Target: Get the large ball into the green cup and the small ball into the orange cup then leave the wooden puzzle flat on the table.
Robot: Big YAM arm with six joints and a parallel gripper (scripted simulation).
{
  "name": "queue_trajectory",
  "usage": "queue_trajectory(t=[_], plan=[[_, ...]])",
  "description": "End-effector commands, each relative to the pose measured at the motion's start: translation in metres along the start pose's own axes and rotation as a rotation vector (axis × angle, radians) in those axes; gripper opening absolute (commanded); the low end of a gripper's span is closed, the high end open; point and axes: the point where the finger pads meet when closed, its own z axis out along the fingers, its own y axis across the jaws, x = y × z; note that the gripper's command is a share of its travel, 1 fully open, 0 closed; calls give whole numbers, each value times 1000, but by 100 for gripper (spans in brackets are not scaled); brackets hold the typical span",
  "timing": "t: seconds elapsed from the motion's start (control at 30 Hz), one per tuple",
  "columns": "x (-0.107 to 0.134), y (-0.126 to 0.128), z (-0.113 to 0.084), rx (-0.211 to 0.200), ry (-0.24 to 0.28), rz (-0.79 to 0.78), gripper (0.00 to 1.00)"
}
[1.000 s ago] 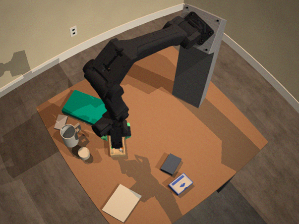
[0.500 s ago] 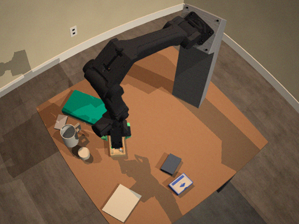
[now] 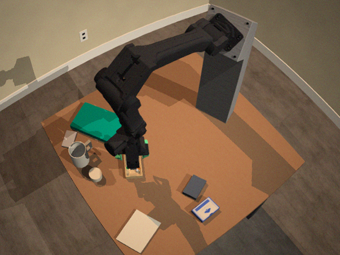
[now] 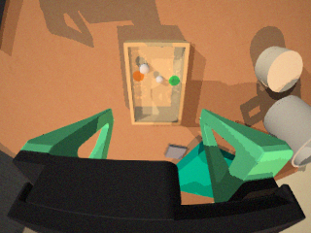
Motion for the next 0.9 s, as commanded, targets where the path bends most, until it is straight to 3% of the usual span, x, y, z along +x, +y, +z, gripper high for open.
queue_trajectory(t=[0.0, 0.73, 0.87], plan=[[3, 3, -1, -10, 6, 13, 85], [-8, -1, 8, 5, -14, 2, 85], [-4, 4, 18, -3, -9, 5, 85]])
